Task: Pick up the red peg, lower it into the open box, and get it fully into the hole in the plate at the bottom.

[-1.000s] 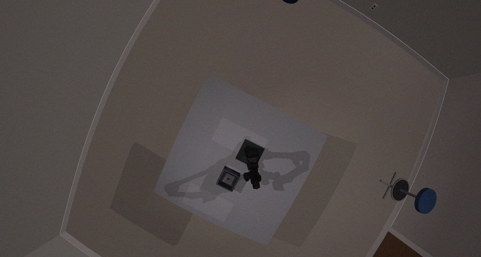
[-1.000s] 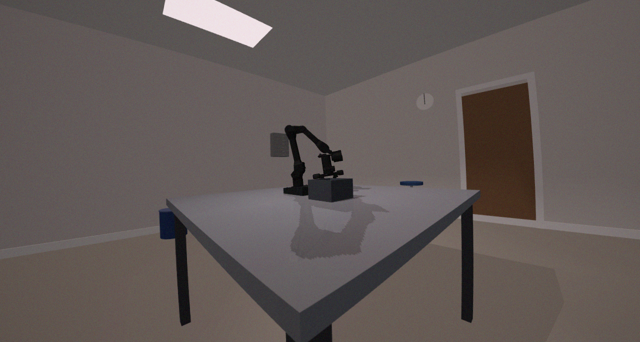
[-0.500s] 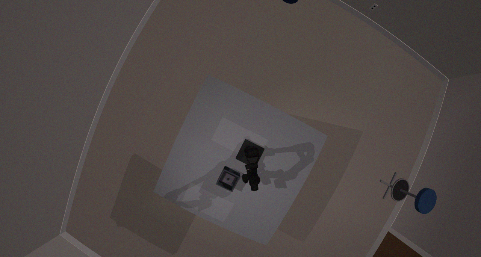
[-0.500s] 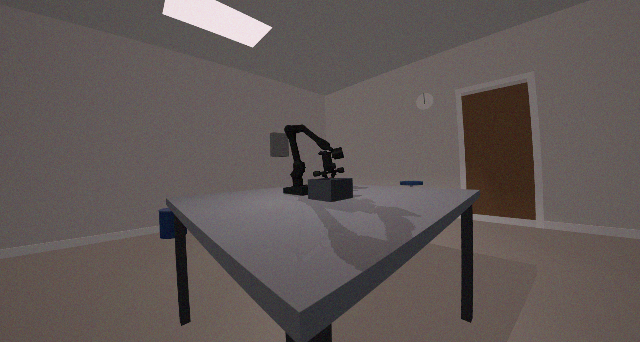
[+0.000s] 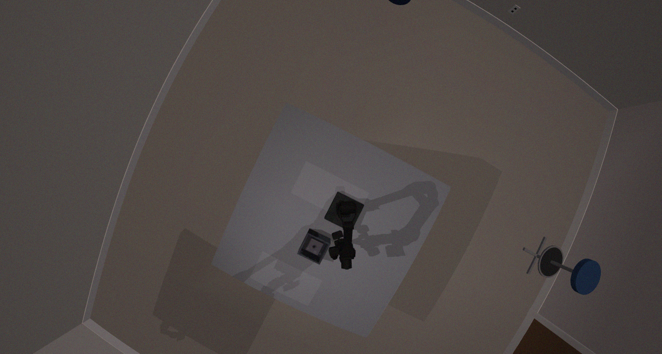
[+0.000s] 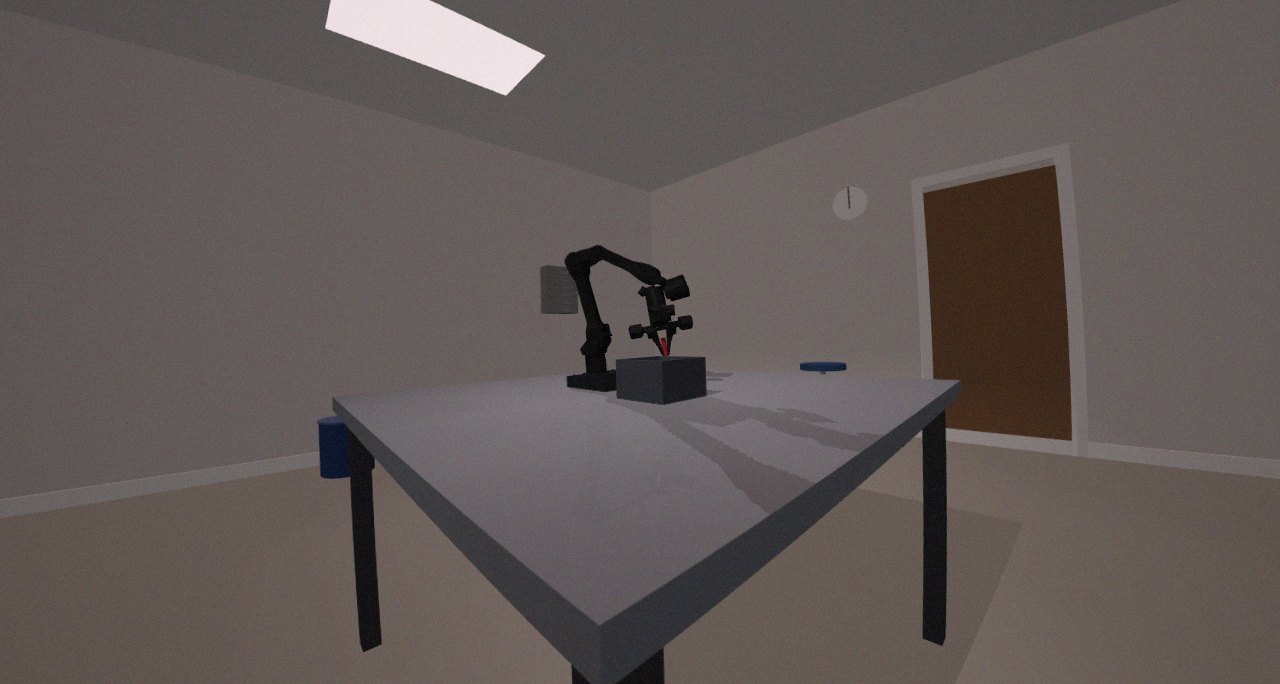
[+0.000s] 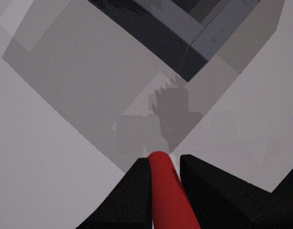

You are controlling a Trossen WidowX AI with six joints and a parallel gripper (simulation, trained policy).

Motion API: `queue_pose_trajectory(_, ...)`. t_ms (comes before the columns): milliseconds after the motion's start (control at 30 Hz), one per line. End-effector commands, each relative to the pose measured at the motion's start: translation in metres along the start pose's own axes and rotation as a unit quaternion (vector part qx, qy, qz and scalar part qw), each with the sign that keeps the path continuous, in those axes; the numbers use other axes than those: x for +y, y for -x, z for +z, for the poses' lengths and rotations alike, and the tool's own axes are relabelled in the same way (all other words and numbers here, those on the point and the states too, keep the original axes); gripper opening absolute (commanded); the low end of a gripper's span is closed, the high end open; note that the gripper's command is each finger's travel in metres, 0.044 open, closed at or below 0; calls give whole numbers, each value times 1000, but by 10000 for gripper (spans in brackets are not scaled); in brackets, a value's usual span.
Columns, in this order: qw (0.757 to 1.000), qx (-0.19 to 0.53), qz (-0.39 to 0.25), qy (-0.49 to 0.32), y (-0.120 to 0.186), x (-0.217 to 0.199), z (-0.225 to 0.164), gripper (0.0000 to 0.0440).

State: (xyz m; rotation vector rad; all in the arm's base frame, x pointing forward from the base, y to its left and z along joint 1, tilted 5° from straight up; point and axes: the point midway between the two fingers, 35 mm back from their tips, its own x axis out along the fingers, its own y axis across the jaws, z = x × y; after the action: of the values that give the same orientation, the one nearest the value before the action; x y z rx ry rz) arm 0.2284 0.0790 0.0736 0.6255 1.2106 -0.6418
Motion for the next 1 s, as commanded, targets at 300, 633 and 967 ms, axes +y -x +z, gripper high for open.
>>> queue_pose_trajectory(300, 999, -38, 5, -18, 25, 9, 56, 0)
queue_pose_trajectory(633, 998, -47, -4, -51, 21, 2, 98, 0)
queue_pose_trajectory(967, 995, -45, -13, -83, 7, -7, 133, 1)
